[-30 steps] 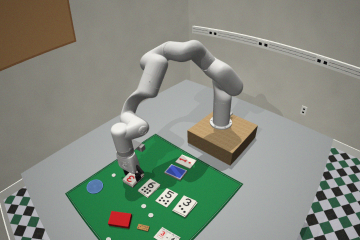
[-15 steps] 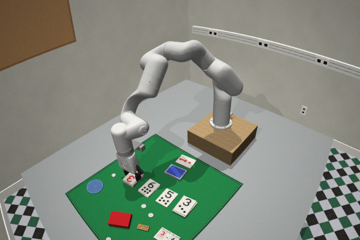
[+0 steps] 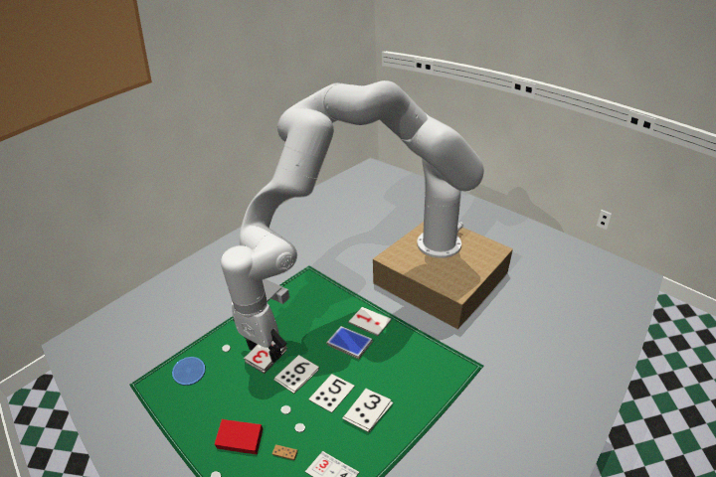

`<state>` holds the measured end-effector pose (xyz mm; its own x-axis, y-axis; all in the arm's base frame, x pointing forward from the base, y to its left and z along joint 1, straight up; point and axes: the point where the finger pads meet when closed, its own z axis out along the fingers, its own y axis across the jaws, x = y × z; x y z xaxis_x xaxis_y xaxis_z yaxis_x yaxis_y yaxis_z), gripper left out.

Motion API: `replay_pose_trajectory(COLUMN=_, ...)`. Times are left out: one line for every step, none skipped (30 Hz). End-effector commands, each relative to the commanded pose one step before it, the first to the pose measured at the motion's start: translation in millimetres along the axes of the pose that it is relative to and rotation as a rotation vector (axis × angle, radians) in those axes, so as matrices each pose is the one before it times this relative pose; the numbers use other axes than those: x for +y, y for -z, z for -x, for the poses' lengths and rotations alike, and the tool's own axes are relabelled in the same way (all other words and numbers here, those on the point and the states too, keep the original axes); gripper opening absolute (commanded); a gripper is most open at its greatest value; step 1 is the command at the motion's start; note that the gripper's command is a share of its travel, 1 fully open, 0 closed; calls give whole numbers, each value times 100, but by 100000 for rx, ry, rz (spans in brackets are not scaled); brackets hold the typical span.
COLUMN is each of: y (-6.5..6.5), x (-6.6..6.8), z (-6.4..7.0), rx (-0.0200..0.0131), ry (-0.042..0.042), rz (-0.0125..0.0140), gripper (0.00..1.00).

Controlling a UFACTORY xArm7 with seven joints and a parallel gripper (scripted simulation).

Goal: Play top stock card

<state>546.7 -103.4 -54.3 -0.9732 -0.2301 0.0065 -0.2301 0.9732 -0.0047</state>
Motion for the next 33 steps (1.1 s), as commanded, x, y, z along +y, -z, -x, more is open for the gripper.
replay_pose_trajectory(y=208, x=-80, z=185, rx=-466, ry=1, rz=-217, gripper=74)
replay_pose_trajectory(y=0, x=0, z=0, rx=0, ry=0, rz=0, gripper=74)
replay_pose_trajectory(y=0, x=0, z=0, rx=0, ry=0, rz=0, gripper=74)
replay_pose_trajectory(y=0, x=0, z=0, rx=0, ry=0, rz=0, gripper=74)
replay_pose_trajectory(y=0, x=0, z=0, rx=0, ry=0, rz=0, gripper=74)
replay_pose_trajectory(y=0, x=0, z=0, rx=0, ry=0, rz=0, gripper=74)
replay_pose_trajectory(y=0, x=0, z=0, rx=0, ry=0, rz=0, gripper=74)
replay_pose_trajectory(y=0, x=0, z=0, rx=0, ry=0, rz=0, gripper=74)
replay_pose_trajectory(y=0, x=0, z=0, rx=0, ry=0, rz=0, gripper=74)
replay_pose_trajectory(y=0, x=0, z=0, rx=0, ry=0, rz=0, gripper=74)
replay_pose_trajectory(y=0, x=0, z=0, rx=0, ry=0, rz=0, gripper=74)
replay_pose_trajectory(y=0, x=0, z=0, rx=0, ry=0, rz=0, gripper=87)
replay_pose_trajectory(y=0, x=0, z=0, rx=0, ry=0, rz=0, gripper=87)
replay_pose_trajectory(y=0, x=0, z=0, rx=0, ry=0, rz=0, gripper=87)
replay_pose_trajectory(y=0, x=0, z=0, rx=0, ry=0, rz=0, gripper=87)
replay_pose_trajectory(y=0, x=0, z=0, rx=0, ry=0, rz=0, gripper=87)
replay_pose_trajectory(y=0, x=0, z=0, rx=0, ry=0, rz=0, gripper=87)
replay_pose_trajectory(y=0, x=0, z=0, rx=0, ry=0, rz=0, gripper=87)
replay_pose_trajectory(y=0, x=0, z=0, rx=0, ry=0, rz=0, gripper=87)
replay_pose_trajectory(y=0, x=0, z=0, rx=0, ry=0, rz=0, gripper=87)
replay_pose_trajectory(y=0, x=0, z=0, rx=0, ry=0, rz=0, gripper=87)
replay_pose_trajectory(y=0, x=0, z=0, rx=0, ry=0, rz=0, gripper=87)
replay_pose_trajectory(y=0, x=0, z=0, rx=0, ry=0, rz=0, gripper=87)
replay_pose_trajectory(y=0, x=0, z=0, rx=0, ry=0, rz=0, gripper=87)
replay_pose_trajectory(y=0, x=0, z=0, rx=0, ry=0, rz=0, gripper=87)
replay_pose_trajectory(y=0, x=0, z=0, rx=0, ry=0, rz=0, gripper=87)
replay_pose_trajectory(y=0, x=0, z=0, rx=0, ry=0, rz=0, gripper=87)
replay_pose_trajectory(y=0, x=0, z=0, rx=0, ry=0, rz=0, gripper=87)
replay_pose_trajectory(y=0, x=0, z=0, rx=0, ry=0, rz=0, gripper=87)
replay_pose_trajectory(y=0, x=0, z=0, rx=0, ry=0, rz=0, gripper=87)
replay_pose_trajectory(y=0, x=0, z=0, rx=0, ry=0, rz=0, gripper=87)
replay_pose_trajectory(y=0, x=0, z=0, rx=0, ry=0, rz=0, gripper=87)
replay_pose_trajectory(y=0, x=0, z=0, rx=0, ry=0, rz=0, gripper=87)
